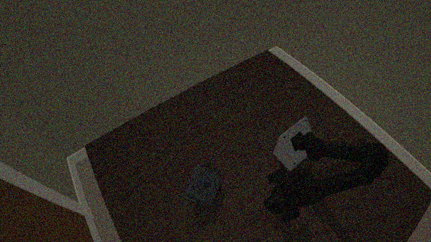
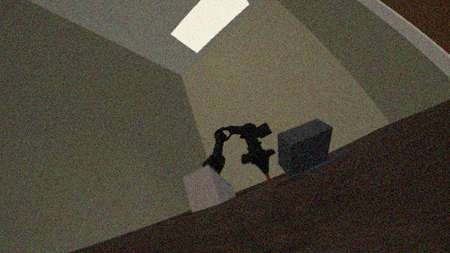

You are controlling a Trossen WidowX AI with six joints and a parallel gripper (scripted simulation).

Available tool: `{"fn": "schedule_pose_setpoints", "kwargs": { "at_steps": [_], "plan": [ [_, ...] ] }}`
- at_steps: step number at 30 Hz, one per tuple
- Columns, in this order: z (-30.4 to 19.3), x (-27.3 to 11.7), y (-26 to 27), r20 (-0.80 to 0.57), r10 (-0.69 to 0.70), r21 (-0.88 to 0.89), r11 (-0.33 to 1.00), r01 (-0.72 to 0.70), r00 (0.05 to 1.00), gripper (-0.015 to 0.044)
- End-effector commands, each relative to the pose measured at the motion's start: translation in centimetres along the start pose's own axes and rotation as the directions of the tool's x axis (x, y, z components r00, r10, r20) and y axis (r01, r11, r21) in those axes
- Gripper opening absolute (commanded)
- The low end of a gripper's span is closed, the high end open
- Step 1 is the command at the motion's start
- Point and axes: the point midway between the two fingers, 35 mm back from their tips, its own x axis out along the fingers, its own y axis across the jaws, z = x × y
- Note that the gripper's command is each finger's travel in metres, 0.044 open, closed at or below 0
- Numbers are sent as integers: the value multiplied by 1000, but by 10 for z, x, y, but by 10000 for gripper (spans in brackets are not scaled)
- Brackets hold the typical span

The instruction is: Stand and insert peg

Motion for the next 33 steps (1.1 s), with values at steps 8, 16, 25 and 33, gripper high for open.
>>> {"fn": "schedule_pose_setpoints", "kwargs": {
  "at_steps": [8,16,25,33],
  "plan": [
    [-4,-29,1,-3,6,-3,1000,-6,1000,0],
    [-6,-58,2,-1,4,0,1000,-4,1000,0],
    [-8,-78,3,-5,3,9,1000,-3,1000,0],
    [-27,-81,10,-55,42,59,998,-38,998,0]
  ]
}}
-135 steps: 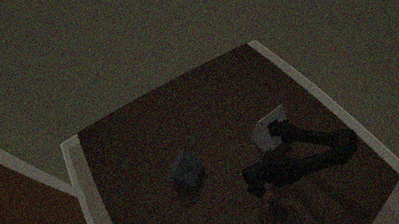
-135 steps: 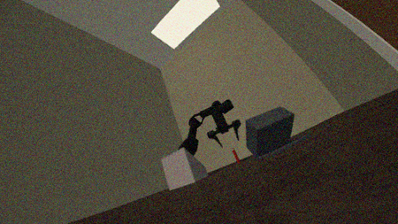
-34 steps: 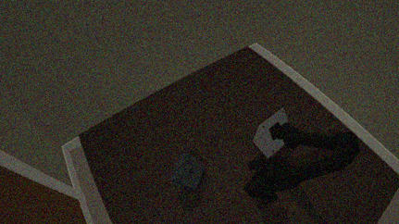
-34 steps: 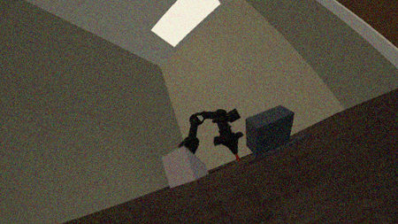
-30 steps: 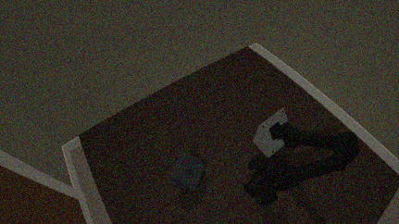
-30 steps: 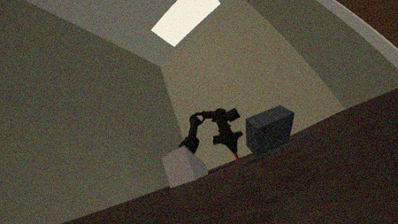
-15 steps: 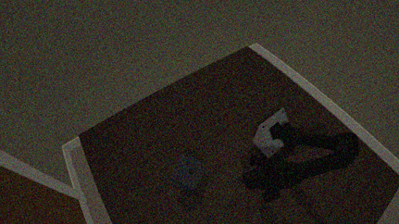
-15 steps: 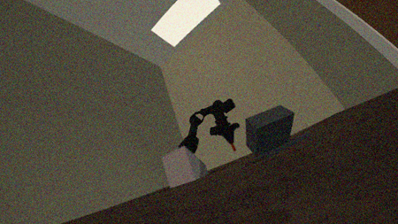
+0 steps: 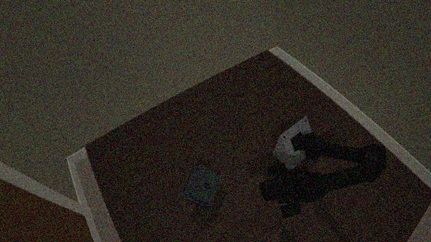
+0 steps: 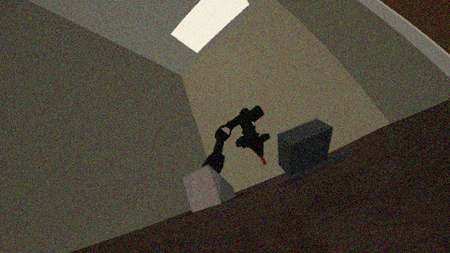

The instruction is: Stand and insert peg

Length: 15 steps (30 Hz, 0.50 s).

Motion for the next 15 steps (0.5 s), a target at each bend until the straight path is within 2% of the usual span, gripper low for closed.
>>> {"fn": "schedule_pose_setpoints", "kwargs": {
  "at_steps": [1,15],
  "plan": [
    [-11,-2,4,-29,23,30,999,-22,999,0],
    [-47,-7,17,-133,91,134,988,-73,987,0]
  ]
}}
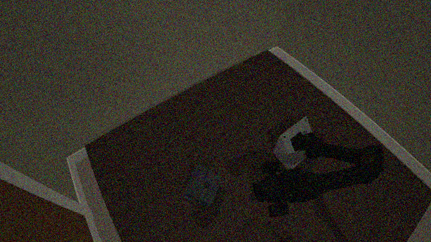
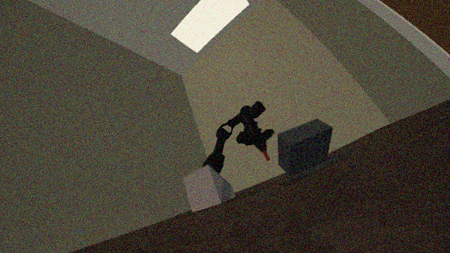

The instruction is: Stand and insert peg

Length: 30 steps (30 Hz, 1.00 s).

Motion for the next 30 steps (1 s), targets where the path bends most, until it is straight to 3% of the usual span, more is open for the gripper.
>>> {"fn": "schedule_pose_setpoints", "kwargs": {
  "at_steps": [1,30],
  "plan": [
    [-12,-1,3,-36,20,34,999,-19,999,0],
    [-92,-12,25,-279,129,272,961,-50,952,0]
  ]
}}
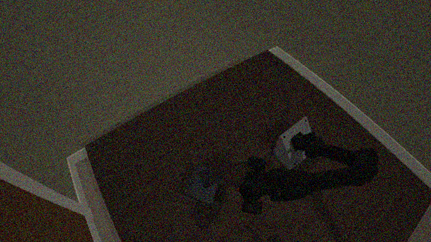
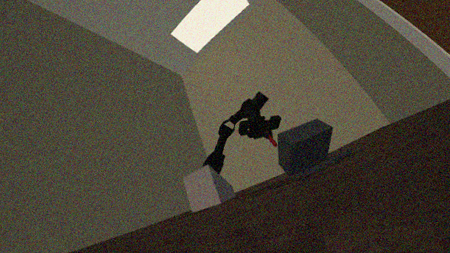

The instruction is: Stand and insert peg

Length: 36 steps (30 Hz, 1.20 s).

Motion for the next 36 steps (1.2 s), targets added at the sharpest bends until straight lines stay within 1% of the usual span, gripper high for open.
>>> {"fn": "schedule_pose_setpoints", "kwargs": {
  "at_steps": [1,16,36],
  "plan": [
    [-13,0,1,-43,9,39,999,-7,999,0],
    [-57,1,3,-185,32,174,985,1,982,0],
    [-70,30,4,-198,33,186,983,4,980,0]
  ]
}}
